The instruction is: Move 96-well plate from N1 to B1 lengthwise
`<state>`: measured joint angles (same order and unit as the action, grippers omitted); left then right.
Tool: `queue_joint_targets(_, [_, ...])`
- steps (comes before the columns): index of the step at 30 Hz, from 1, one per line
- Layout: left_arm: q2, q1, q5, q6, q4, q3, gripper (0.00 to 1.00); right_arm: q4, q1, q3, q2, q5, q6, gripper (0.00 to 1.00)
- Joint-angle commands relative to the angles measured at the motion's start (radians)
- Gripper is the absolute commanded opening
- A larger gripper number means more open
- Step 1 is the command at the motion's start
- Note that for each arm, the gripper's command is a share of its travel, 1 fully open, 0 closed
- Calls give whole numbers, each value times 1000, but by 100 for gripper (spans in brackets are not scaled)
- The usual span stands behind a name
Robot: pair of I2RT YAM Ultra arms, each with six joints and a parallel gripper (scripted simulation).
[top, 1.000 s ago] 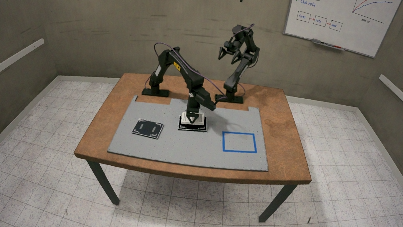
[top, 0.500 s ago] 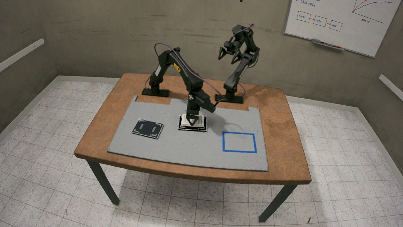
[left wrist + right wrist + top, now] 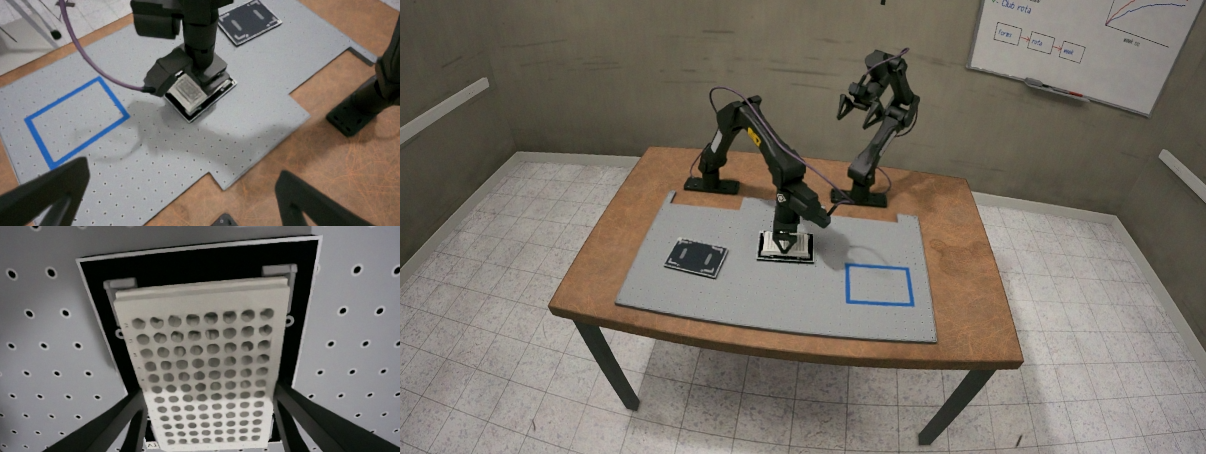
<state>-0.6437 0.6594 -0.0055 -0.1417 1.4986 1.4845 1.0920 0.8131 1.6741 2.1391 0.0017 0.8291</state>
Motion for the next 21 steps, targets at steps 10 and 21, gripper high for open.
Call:
queue_joint_targets(10, [0,-9,2,-4,9,19,100,-21,4,-12,-29,-8,3,100])
queue_joint_targets(21, [0,-9,2,-4,9,19,100,-6,15,8,-67,-9,-11,100])
